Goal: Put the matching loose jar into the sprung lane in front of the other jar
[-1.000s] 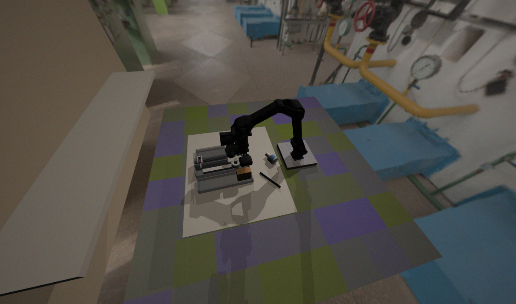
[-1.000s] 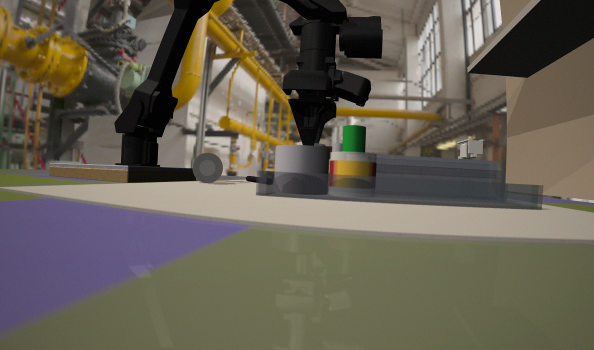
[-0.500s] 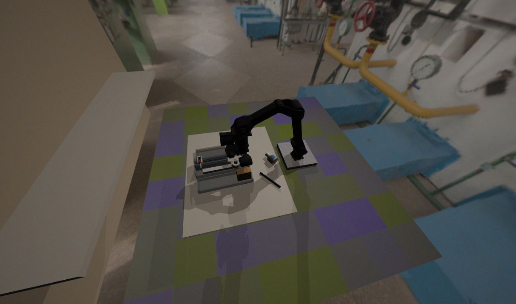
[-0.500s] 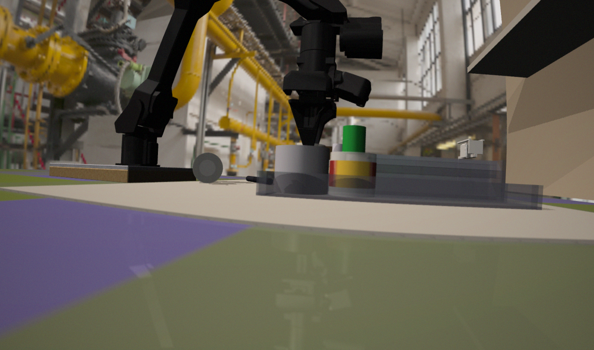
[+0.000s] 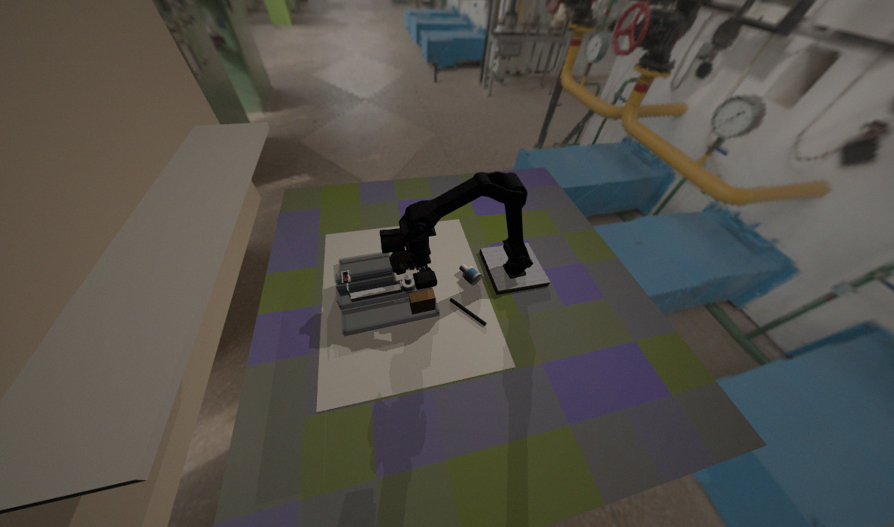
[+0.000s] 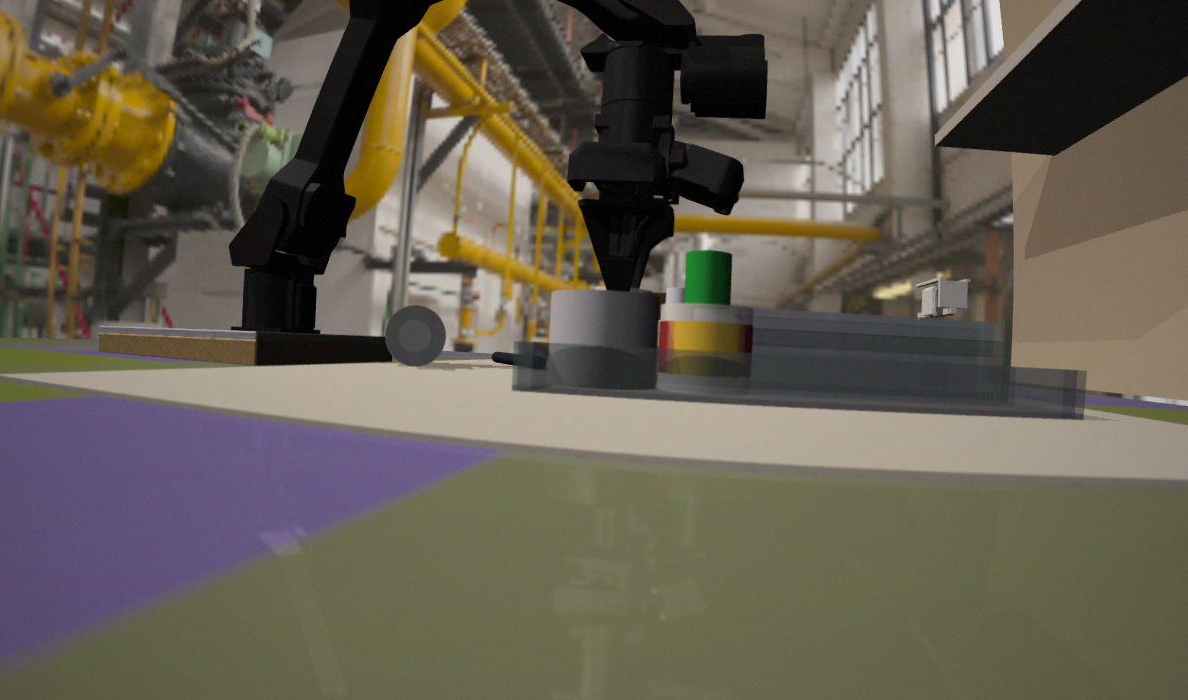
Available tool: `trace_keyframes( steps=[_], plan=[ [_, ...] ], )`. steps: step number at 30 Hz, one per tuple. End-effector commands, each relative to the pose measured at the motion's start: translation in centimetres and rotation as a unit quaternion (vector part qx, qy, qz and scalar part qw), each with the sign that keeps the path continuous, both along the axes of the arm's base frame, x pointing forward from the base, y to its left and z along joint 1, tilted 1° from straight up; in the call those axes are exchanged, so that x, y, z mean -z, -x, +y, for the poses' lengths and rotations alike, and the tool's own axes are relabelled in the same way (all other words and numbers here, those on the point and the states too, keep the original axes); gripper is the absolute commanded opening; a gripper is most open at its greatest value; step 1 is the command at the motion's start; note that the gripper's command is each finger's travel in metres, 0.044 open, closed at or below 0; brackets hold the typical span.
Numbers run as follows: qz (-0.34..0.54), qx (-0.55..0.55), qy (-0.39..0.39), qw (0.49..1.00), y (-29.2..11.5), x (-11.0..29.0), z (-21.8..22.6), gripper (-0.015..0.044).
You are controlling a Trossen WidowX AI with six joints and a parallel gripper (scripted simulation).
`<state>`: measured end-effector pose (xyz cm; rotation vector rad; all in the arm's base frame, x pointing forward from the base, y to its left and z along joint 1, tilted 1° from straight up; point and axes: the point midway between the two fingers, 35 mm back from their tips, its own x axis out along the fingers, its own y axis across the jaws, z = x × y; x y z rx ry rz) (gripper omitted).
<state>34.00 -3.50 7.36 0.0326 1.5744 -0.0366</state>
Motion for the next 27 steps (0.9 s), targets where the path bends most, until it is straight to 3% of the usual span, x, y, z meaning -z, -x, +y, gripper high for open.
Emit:
trace_keyframes(
  steps=[1,27],
  plan=[
    [-0.014,0.002,0.000,1.000,-0.66,-0.04,-0.02,0.0000],
    [-0.014,0.002,0.000,1.000,-0.66,0.83,-0.02,0.0000]
  ],
)
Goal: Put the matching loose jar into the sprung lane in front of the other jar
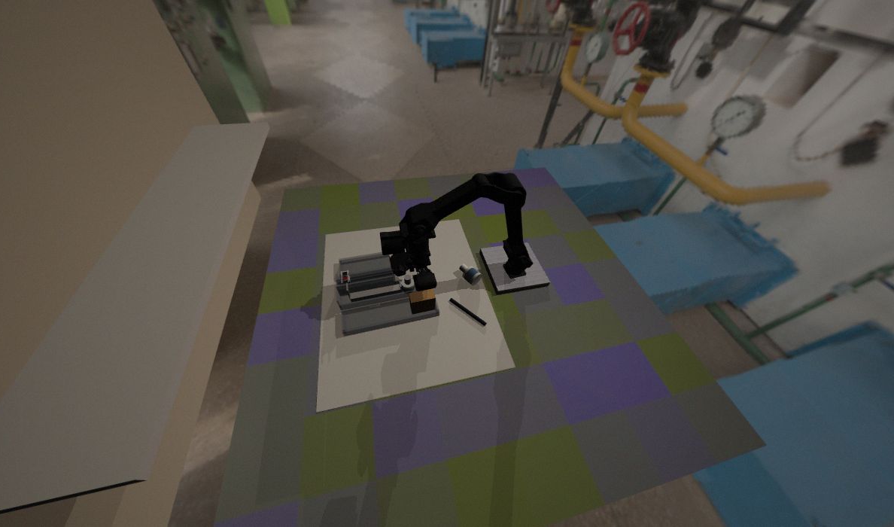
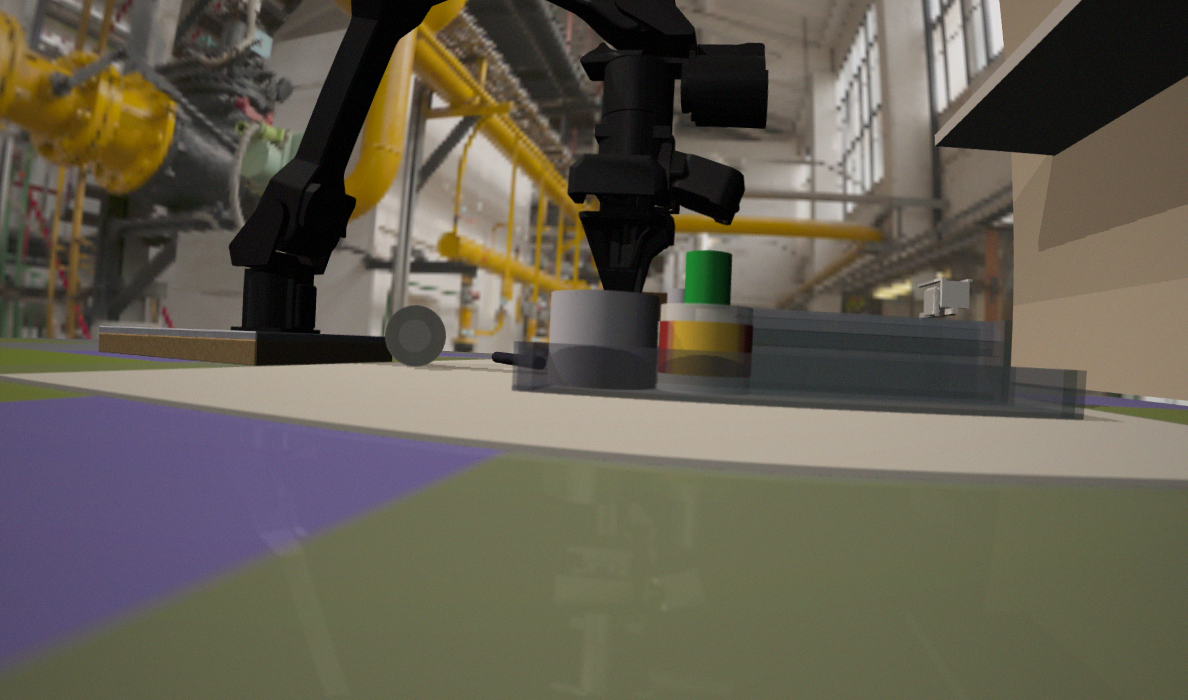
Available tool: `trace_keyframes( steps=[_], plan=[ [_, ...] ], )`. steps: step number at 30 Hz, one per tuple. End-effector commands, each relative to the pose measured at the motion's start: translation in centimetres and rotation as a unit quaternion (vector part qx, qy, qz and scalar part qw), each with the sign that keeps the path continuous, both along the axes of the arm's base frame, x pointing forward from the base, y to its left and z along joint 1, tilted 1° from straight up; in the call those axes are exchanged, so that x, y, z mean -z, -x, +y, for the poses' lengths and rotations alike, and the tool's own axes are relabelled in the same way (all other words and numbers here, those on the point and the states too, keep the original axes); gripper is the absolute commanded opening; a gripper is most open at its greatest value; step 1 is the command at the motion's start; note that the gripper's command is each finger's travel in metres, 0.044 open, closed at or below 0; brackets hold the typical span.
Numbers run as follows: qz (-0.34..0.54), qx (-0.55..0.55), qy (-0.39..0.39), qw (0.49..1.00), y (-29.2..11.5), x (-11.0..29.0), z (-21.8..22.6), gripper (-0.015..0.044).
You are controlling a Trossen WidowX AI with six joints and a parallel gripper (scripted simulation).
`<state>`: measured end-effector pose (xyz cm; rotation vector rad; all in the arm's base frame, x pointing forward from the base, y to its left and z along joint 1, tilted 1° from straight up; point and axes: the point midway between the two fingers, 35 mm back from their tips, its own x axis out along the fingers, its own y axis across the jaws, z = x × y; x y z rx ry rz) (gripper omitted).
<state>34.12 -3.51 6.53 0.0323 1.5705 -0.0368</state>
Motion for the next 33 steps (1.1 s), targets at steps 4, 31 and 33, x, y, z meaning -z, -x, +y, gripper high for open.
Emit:
trace_keyframes(
  steps=[4,31,33],
  plan=[
    [-0.012,0.002,0.000,1.000,-0.5,0.1,0.0,0.0000],
    [-0.011,0.002,0.000,1.000,-0.4,1.0,0.0,0.0000],
    [-0.011,0.002,0.000,1.000,-0.4,1.1,0.0,0.0000]
  ],
)
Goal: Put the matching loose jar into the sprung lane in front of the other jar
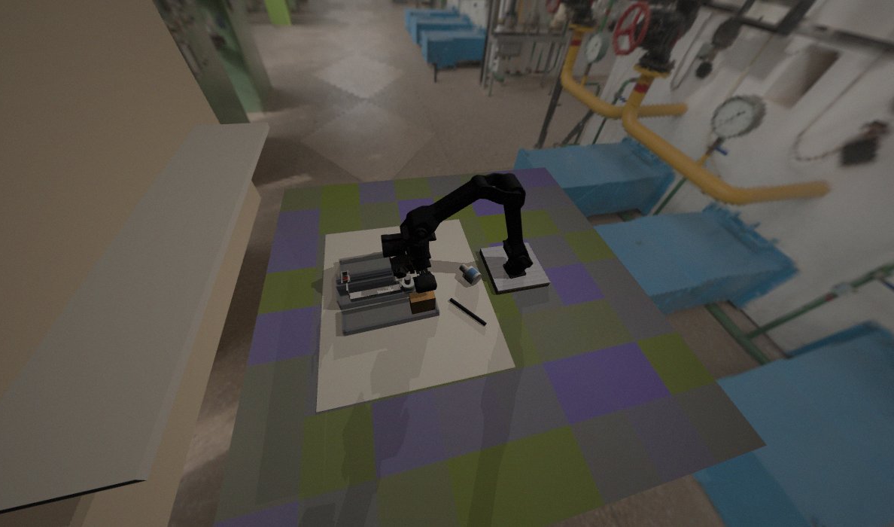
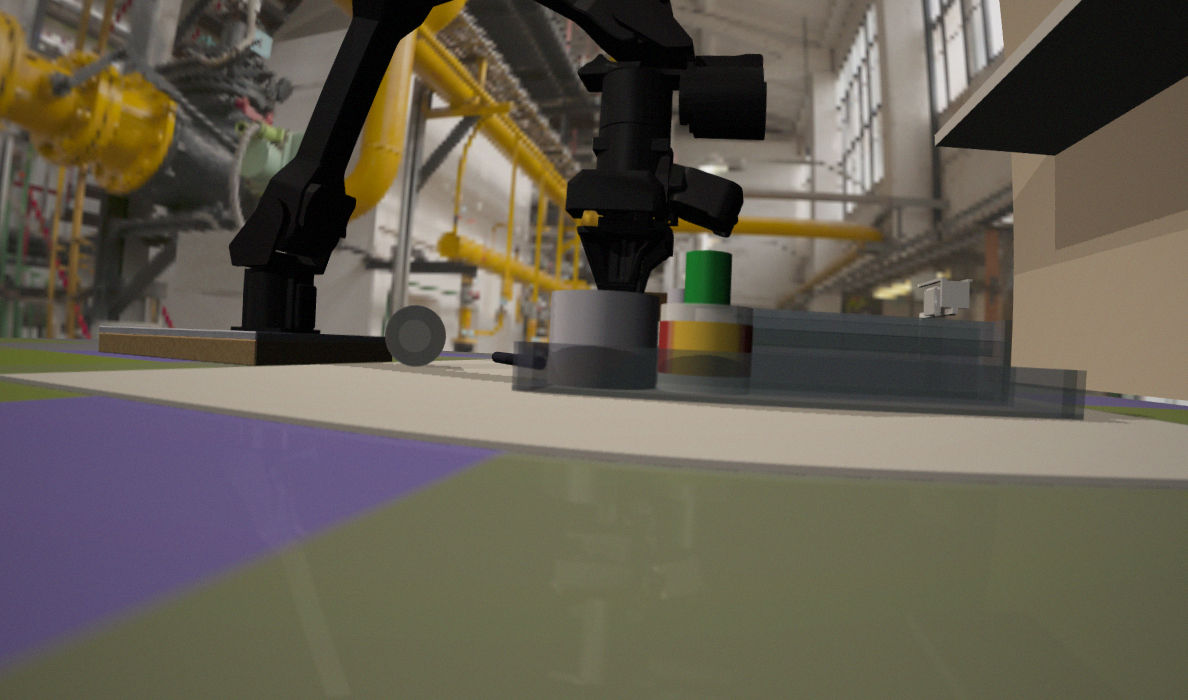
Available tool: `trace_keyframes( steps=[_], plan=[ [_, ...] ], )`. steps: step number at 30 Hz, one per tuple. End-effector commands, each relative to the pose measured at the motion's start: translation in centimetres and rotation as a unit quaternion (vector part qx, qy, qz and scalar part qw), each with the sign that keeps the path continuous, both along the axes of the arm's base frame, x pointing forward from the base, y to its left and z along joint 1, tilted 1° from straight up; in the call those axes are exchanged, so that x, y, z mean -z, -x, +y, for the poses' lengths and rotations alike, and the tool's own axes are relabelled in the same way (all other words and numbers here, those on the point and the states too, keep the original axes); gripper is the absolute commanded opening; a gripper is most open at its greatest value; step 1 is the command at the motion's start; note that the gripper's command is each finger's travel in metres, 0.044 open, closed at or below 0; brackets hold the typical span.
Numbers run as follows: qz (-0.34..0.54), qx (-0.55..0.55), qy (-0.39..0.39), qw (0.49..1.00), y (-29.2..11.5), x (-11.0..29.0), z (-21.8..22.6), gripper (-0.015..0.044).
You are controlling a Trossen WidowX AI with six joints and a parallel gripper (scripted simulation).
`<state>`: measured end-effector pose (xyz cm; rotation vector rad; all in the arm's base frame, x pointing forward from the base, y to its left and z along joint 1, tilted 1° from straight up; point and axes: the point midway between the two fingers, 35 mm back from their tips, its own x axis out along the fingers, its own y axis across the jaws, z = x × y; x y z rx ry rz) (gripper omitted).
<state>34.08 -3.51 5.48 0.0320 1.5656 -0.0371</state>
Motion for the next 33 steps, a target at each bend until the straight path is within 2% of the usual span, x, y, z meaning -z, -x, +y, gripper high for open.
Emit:
trace_keyframes(
  steps=[1,33],
  plan=[
    [-0.009,0.002,0.000,1.000,-0.41,0.06,-0.01,0.0000],
    [-0.009,0.002,0.000,1.000,0.04,0.48,0.01,0.0000]
  ],
)
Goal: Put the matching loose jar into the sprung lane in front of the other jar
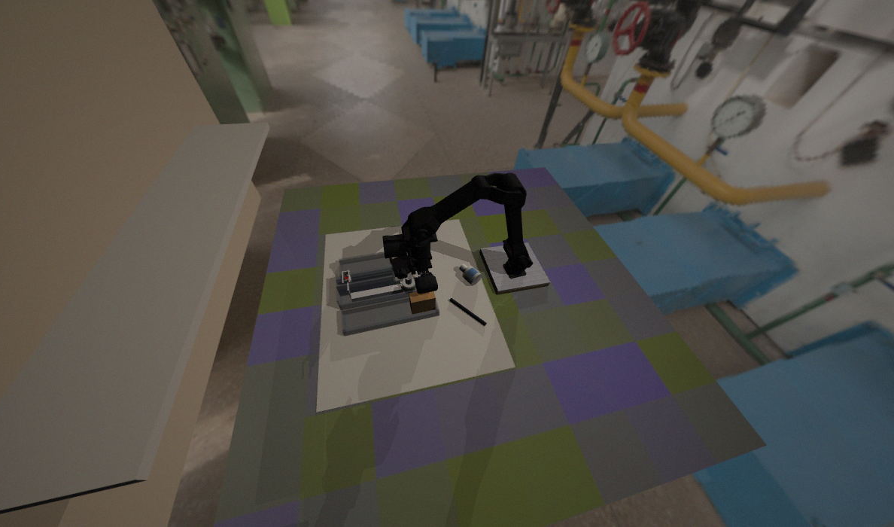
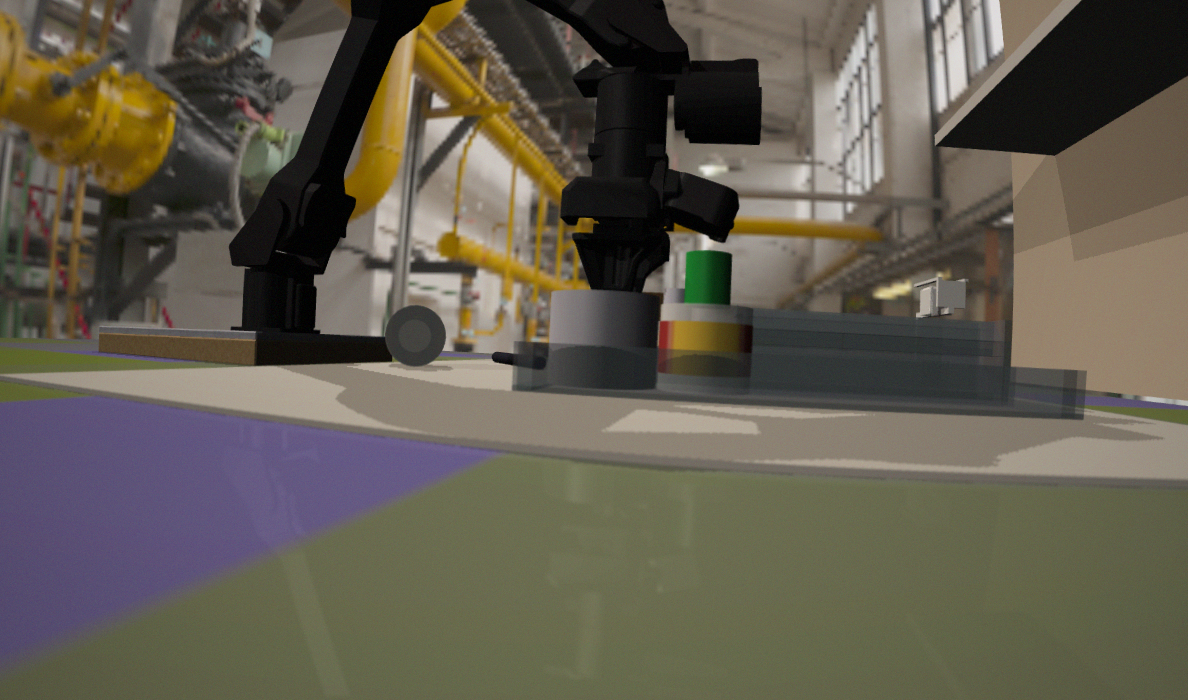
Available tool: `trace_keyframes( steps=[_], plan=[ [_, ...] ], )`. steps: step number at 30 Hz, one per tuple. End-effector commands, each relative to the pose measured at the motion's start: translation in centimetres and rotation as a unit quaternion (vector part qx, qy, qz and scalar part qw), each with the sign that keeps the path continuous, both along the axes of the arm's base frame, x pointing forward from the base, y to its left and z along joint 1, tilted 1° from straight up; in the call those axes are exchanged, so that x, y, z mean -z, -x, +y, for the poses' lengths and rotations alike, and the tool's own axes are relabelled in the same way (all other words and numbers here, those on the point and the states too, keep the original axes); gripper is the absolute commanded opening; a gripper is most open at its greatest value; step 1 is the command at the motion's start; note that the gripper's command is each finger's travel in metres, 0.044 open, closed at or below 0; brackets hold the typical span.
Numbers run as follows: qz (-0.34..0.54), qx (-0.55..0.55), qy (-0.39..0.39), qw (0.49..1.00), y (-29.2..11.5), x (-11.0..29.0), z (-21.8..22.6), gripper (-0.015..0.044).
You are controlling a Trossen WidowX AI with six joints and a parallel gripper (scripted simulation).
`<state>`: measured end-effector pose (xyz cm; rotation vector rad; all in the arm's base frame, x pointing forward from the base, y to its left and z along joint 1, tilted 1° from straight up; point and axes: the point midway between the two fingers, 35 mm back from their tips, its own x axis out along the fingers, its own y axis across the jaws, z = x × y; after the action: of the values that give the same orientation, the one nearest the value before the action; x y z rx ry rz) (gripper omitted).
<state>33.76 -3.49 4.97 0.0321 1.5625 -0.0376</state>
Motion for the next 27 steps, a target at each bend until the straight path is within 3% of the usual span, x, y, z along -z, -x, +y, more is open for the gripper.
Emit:
trace_keyframes(
  steps=[1,27],
  plan=[
    [-0.007,0.002,0.000,1.000,-0.26,-0.03,-0.01,0.0000],
    [-0.007,0.002,0.000,1.000,0.51,0.03,0.02,0.0000]
  ],
)
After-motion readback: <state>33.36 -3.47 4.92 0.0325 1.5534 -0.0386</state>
